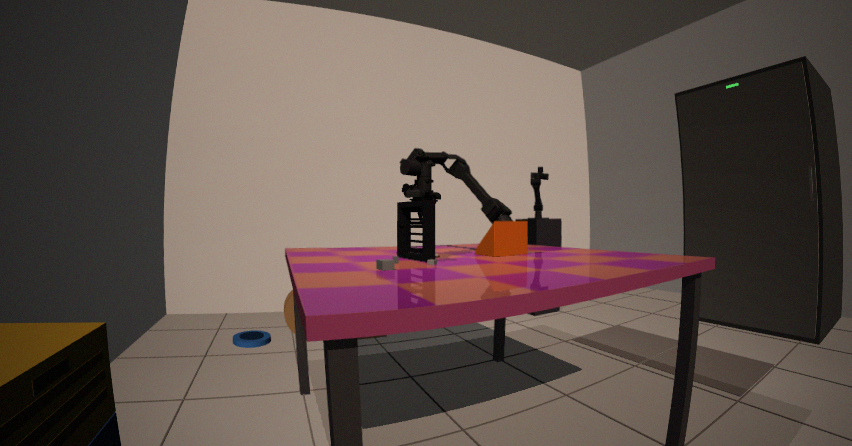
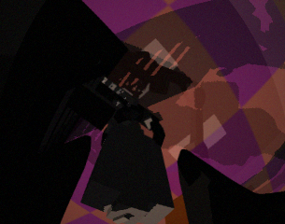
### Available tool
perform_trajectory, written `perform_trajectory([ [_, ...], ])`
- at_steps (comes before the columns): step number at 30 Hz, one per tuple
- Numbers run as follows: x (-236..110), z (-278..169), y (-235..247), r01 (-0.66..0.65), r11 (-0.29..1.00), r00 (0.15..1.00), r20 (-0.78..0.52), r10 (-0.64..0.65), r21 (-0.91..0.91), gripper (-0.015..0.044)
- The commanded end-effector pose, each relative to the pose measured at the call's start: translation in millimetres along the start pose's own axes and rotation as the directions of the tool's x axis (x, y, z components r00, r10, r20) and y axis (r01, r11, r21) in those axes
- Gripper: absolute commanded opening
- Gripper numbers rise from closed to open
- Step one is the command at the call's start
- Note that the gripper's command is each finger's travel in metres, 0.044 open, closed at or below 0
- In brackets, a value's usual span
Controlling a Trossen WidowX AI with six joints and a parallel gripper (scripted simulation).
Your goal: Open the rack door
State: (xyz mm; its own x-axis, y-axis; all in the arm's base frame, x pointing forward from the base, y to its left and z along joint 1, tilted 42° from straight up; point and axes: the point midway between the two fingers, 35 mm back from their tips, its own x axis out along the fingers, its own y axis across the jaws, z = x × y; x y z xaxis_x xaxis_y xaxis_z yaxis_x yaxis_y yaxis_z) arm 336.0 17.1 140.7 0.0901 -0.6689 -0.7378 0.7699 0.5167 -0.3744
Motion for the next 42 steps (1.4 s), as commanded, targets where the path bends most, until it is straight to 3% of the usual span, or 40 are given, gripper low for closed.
perform_trajectory([
  [1,-0.5,-1.2,1.8,-0.007,0.979,1.000,-0.003,0.006,-0.204,0.0294],
  [11,-0.5,-1.2,1.8,-0.007,0.765,1.000,-0.003,0.006,-0.645,0.0294],
  [23,-0.6,-1.2,1.8,-0.004,0.272,1.000,-0.003,0.006,-0.962,0.0294],
  [32,-0.6,-1.2,1.8,-0.002,-0.169,1.000,-0.003,0.006,-0.986,0.0294],
  [42,-0.5,-1.2,1.8,0.002,-0.618,1.000,-0.003,0.006,-0.787,0.0294],
])
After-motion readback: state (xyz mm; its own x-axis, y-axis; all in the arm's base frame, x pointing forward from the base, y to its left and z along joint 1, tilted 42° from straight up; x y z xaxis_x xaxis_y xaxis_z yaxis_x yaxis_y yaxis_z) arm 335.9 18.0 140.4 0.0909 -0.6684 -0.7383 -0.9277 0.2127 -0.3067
